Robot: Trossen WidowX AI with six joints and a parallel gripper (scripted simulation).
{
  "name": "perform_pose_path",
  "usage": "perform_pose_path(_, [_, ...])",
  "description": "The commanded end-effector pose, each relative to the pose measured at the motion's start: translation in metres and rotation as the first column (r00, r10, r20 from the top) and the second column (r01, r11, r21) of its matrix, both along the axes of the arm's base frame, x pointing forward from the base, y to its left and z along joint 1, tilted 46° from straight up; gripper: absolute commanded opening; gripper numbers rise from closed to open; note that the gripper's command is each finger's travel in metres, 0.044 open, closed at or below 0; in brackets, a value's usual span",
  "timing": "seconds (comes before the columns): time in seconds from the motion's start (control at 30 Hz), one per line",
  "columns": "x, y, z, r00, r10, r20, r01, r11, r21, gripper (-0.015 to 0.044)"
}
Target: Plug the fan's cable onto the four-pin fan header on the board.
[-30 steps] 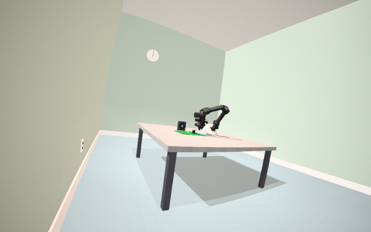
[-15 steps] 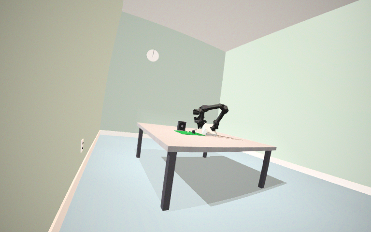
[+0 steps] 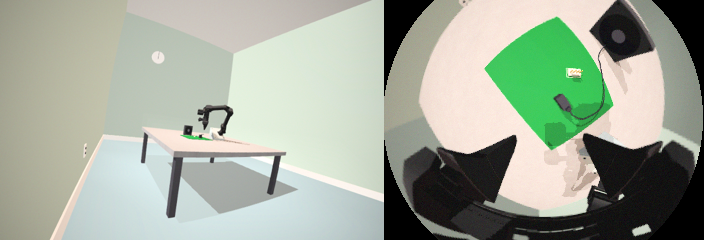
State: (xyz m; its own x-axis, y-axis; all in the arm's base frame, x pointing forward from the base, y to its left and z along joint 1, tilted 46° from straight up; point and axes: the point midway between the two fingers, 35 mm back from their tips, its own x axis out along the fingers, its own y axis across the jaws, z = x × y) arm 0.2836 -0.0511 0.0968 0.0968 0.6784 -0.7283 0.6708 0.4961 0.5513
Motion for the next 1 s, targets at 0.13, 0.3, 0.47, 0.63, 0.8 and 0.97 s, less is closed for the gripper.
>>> perform_pose_path(0.13, [0.002,-0.076,0.003,0.806,0.417,0.420,-0.398,0.907,-0.137,0.0440])
perform_pose_path(0.3, [0.002,-0.076,0.003,0.806,0.417,0.420,-0.398,0.907,-0.137,0.0440])
perform_pose_path(0.47, [0.002,-0.076,0.003,0.806,0.417,0.420,-0.398,0.907,-0.137,0.0440])
perform_pose_path(0.63, [0.002,-0.074,0.002,0.806,0.417,0.420,-0.398,0.907,-0.138,0.0440])
perform_pose_path(0.8, [0.011,-0.049,-0.027,0.806,0.417,0.419,-0.396,0.907,-0.141,0.0440])
perform_pose_path(0.97, [0.015,-0.007,-0.065,0.805,0.416,0.423,-0.397,0.907,-0.136,0.0440])
